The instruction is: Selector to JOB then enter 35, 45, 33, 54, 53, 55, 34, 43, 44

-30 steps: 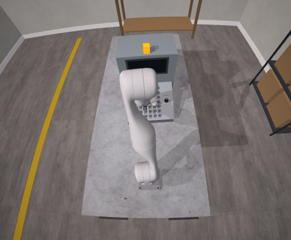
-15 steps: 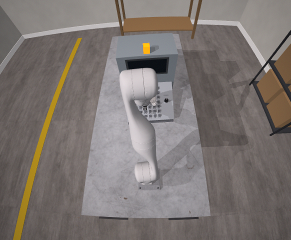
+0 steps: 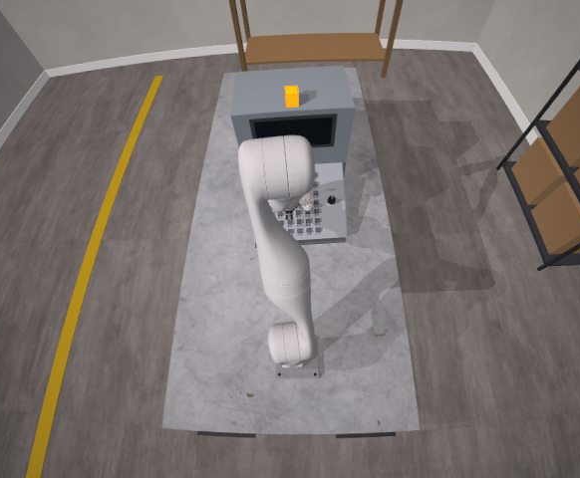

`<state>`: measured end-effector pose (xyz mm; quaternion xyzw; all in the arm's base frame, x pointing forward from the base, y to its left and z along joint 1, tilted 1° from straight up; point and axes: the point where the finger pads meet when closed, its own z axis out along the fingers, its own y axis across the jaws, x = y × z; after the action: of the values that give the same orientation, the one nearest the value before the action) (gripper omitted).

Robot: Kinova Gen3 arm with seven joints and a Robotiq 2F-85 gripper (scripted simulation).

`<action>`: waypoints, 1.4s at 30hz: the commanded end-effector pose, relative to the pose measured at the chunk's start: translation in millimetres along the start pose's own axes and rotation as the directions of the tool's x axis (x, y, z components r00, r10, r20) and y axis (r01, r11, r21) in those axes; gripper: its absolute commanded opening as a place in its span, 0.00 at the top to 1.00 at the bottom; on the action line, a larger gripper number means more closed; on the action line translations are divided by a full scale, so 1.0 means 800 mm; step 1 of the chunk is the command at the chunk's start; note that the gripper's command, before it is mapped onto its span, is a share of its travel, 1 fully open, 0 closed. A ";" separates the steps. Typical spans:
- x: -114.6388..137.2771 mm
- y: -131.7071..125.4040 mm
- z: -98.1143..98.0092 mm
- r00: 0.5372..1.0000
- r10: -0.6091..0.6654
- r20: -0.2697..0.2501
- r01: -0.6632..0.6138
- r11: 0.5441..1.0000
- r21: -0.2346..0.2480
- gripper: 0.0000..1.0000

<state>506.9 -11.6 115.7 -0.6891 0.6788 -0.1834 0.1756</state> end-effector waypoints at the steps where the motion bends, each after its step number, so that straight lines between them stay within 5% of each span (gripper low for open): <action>1: -0.002 -0.003 0.002 1.000 0.007 0.002 -0.007 1.000 0.004 0.90; 21: -0.001 -0.002 0.001 1.000 0.007 0.002 -0.007 1.000 0.002 0.90; 42: 0.000 0.002 -0.033 1.000 0.008 -0.001 -0.008 1.000 -0.005 0.90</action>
<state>495.5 -7.5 130.8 -0.6906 0.6786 -0.1799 0.1736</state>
